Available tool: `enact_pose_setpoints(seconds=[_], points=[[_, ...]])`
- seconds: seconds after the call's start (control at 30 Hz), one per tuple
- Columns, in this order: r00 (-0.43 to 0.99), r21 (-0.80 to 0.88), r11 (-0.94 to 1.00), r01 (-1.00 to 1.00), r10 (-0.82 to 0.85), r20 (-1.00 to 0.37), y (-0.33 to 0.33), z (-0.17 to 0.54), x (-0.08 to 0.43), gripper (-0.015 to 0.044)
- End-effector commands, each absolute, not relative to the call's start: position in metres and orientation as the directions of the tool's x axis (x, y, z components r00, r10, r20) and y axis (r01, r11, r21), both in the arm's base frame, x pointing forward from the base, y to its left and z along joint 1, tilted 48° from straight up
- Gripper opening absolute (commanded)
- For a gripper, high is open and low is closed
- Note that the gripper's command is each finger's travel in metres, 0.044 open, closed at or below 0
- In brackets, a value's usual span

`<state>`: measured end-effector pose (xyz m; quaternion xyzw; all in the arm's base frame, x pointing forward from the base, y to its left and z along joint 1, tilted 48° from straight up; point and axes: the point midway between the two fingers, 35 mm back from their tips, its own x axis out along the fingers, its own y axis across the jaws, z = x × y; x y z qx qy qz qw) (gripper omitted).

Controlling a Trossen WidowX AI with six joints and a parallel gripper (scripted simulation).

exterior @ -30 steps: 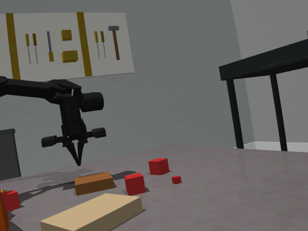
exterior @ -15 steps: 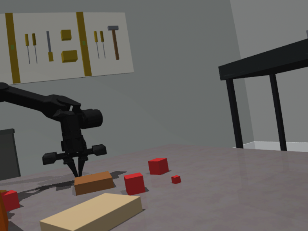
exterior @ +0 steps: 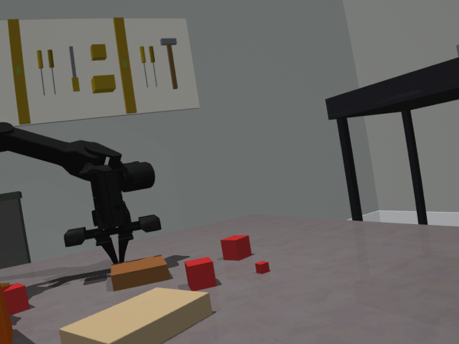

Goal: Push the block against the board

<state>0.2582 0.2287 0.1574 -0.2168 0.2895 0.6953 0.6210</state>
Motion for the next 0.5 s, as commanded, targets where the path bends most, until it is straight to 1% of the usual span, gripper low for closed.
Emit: enact_pose_setpoints(seconds=[0.0,0.47], points=[[-0.134,0.133,-0.061,-0.989,0.737,-0.662,0.225,0.153,0.258,0.0000],[-0.135,0.134,-0.061,-0.989,0.735,-0.664,0.215,0.141,0.259,0.0000]])
